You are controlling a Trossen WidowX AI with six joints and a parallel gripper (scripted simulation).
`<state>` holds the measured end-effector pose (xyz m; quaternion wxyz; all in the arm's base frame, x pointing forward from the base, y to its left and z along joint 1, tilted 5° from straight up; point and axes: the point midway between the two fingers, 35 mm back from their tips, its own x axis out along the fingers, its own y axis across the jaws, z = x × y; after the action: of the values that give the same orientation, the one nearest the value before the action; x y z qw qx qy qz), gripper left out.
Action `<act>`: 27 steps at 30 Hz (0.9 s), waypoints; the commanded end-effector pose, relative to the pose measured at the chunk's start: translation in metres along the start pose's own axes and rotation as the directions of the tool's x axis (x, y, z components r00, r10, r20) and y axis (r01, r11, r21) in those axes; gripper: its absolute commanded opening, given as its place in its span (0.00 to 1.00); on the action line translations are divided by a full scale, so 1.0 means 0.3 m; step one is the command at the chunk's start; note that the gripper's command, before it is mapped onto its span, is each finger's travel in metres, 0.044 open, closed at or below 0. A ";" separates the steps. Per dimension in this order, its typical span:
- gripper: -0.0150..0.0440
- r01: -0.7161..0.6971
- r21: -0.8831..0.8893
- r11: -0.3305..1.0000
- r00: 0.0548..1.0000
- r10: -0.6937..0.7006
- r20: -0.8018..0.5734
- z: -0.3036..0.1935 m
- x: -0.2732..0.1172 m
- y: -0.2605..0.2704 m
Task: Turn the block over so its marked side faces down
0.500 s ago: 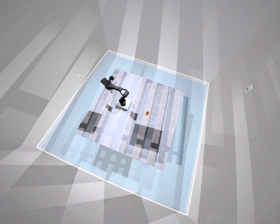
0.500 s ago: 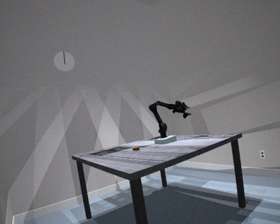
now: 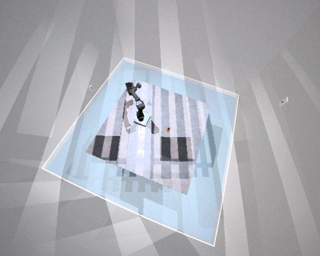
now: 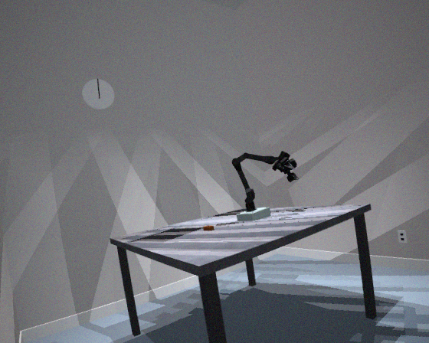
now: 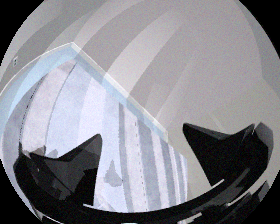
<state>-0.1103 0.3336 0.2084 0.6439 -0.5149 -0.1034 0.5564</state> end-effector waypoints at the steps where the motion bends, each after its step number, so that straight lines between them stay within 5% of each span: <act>1: 1.00 0.014 0.084 0.996 0.989 -0.001 -0.151 -0.101 0.137 -0.098; 14: 1.00 0.179 0.400 0.899 0.806 0.100 -0.584 -0.641 0.400 -0.428; 27: 1.00 0.524 0.615 0.589 0.530 0.339 -0.777 -1.281 0.286 -0.624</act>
<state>0.2769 0.2540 0.1512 0.7963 -0.3998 0.3993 0.2161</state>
